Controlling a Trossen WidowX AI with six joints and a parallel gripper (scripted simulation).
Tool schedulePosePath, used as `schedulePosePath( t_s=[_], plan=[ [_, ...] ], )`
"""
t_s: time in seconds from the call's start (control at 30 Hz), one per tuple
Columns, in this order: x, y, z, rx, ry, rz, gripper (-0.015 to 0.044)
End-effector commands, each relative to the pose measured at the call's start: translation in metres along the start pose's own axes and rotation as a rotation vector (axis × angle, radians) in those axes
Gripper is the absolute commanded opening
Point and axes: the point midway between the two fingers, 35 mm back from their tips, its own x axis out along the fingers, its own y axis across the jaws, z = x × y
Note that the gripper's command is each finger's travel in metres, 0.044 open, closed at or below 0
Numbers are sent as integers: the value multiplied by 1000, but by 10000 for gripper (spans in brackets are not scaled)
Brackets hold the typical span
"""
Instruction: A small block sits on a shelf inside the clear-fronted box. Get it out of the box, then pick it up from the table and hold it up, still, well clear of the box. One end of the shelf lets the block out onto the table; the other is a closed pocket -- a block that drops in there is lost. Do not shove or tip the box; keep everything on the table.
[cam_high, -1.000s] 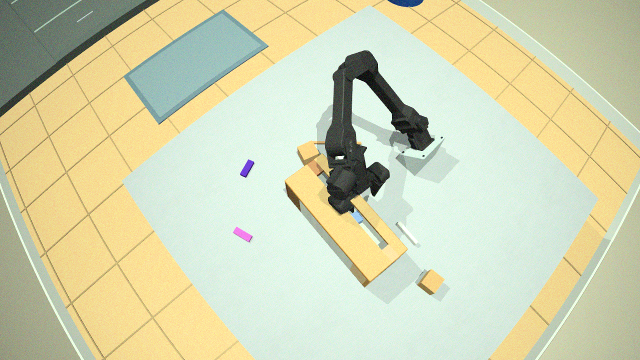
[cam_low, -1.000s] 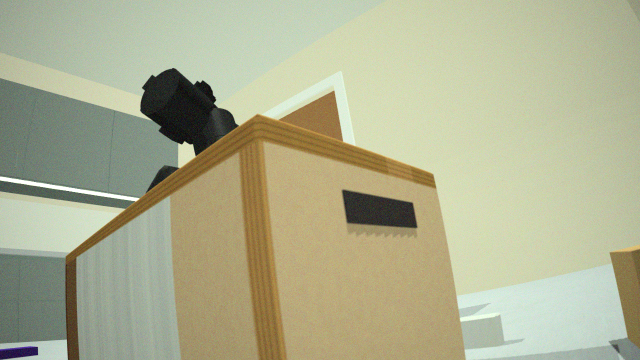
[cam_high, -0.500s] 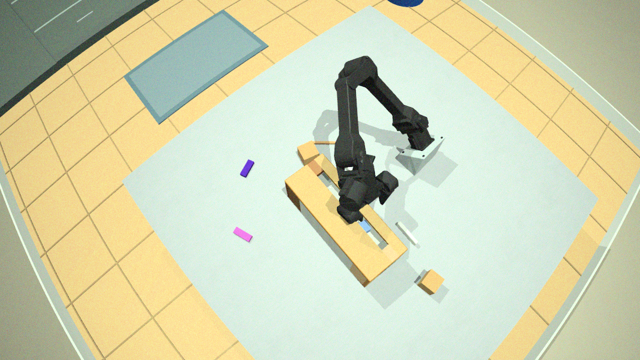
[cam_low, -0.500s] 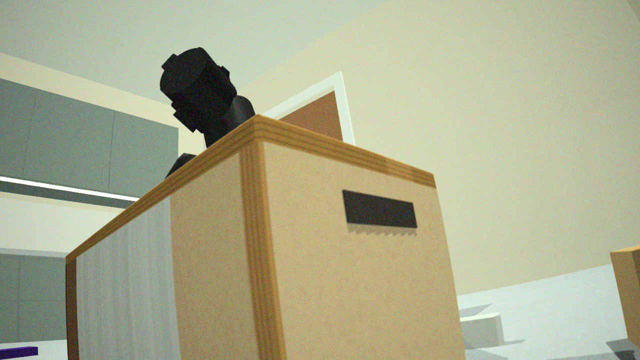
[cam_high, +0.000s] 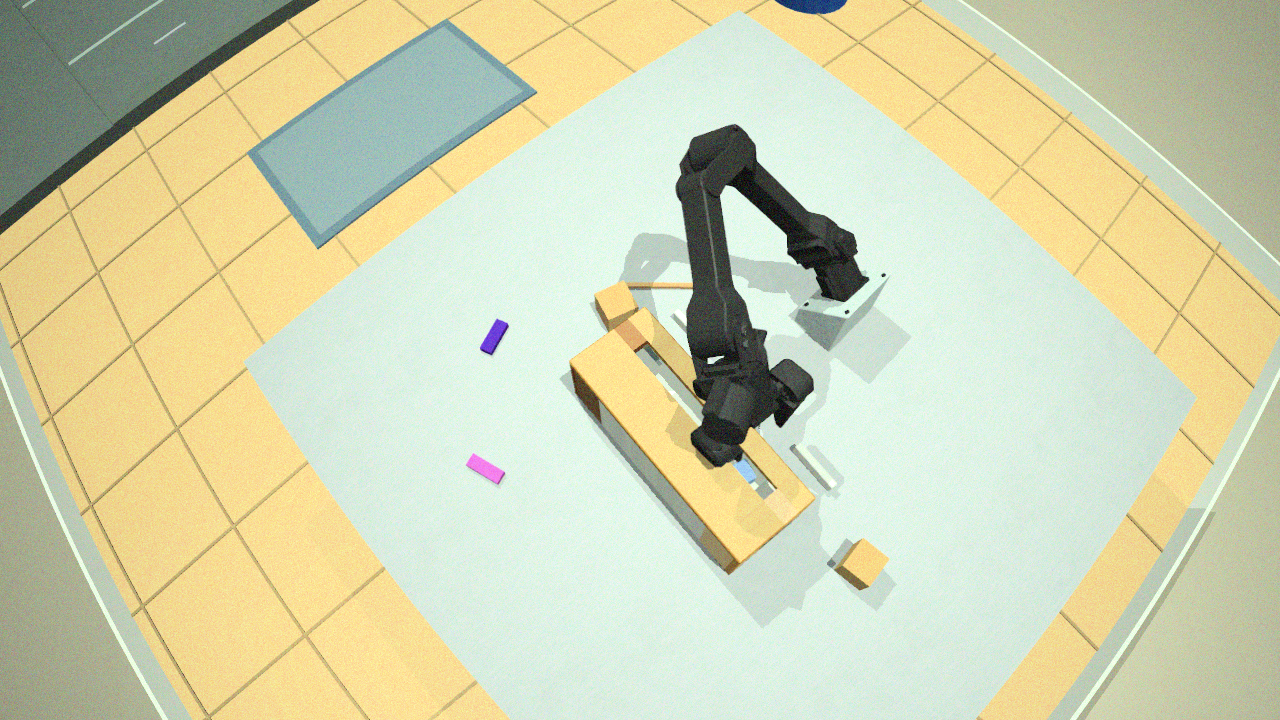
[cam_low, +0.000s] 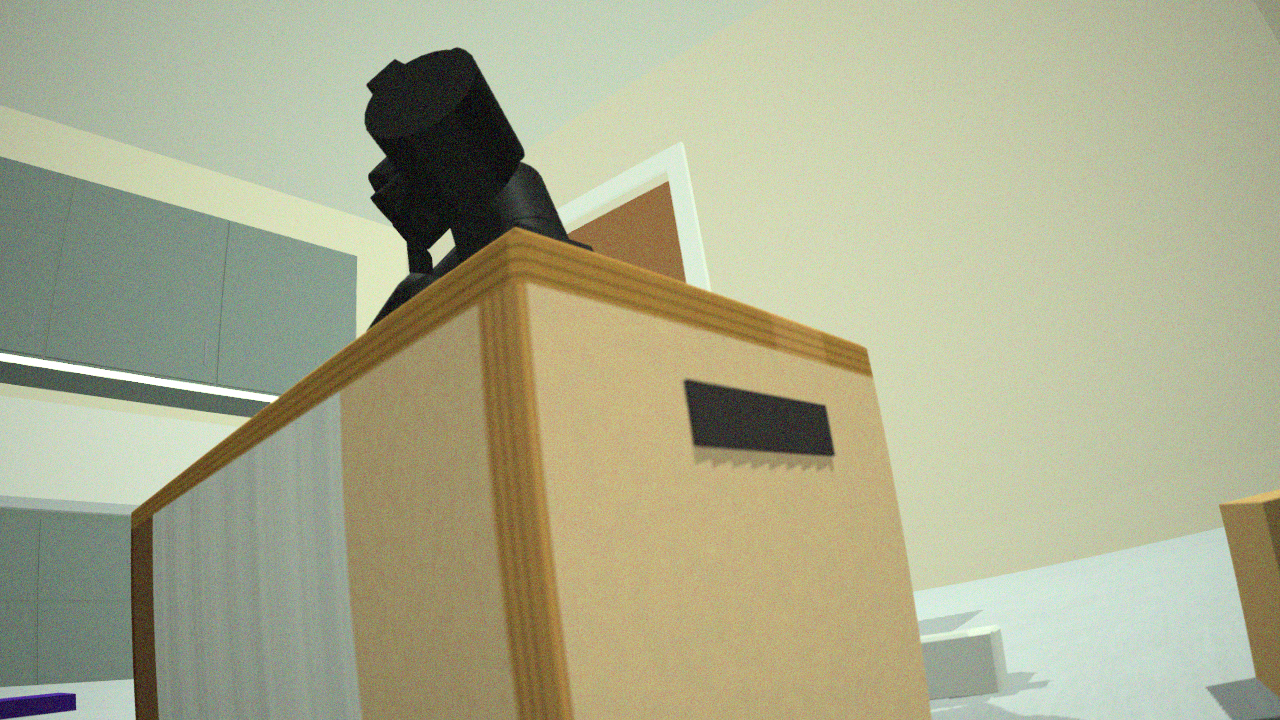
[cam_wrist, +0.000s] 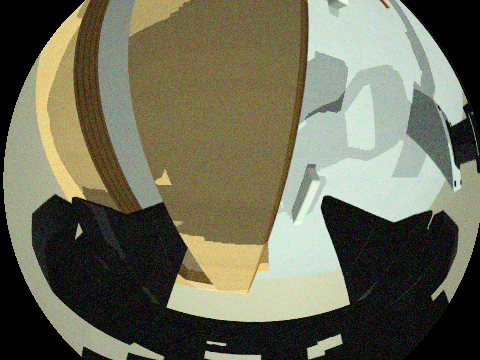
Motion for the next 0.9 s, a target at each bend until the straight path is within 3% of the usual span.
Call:
schedulePosePath(
  t_s=[0.0, 0.67, 0.87],
  plan=[
    [2, 1, -10, 6, 6, 1, 400],
    [17, 1, -53, 6, 9, 2, 400],
    [3, 2, -58, 4, 9, 1, 400]
  ],
)
